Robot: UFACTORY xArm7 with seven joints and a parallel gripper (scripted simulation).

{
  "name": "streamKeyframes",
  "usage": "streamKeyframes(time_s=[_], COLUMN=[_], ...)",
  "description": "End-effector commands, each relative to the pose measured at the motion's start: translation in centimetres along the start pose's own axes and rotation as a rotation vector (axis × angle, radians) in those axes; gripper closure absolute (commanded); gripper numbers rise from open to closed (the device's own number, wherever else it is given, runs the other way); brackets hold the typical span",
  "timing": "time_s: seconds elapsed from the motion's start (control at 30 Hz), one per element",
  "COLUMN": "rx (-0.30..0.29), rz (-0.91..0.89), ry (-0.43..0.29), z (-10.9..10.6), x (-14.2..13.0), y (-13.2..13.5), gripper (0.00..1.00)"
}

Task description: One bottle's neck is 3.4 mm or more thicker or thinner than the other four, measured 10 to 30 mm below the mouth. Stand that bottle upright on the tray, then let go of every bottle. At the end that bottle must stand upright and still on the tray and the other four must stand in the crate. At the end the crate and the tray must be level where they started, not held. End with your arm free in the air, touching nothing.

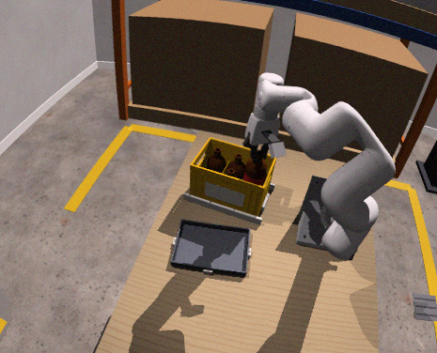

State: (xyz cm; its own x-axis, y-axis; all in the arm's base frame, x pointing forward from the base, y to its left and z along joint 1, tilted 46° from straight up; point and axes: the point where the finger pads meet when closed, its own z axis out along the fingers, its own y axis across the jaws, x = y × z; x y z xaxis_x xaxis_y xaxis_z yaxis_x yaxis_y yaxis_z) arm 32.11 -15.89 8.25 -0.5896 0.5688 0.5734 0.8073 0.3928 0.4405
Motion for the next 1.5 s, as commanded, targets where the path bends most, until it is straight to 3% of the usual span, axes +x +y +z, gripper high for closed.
streamKeyframes(time_s=[0.0, 1.47], rx=[-0.001, -0.001], rz=[0.000, 0.000], ry=[-0.005, -0.005], z=[-0.51, -1.32], x=[-0.10, -0.09], y=[-0.01, -0.01], gripper=[1.00, 1.00])
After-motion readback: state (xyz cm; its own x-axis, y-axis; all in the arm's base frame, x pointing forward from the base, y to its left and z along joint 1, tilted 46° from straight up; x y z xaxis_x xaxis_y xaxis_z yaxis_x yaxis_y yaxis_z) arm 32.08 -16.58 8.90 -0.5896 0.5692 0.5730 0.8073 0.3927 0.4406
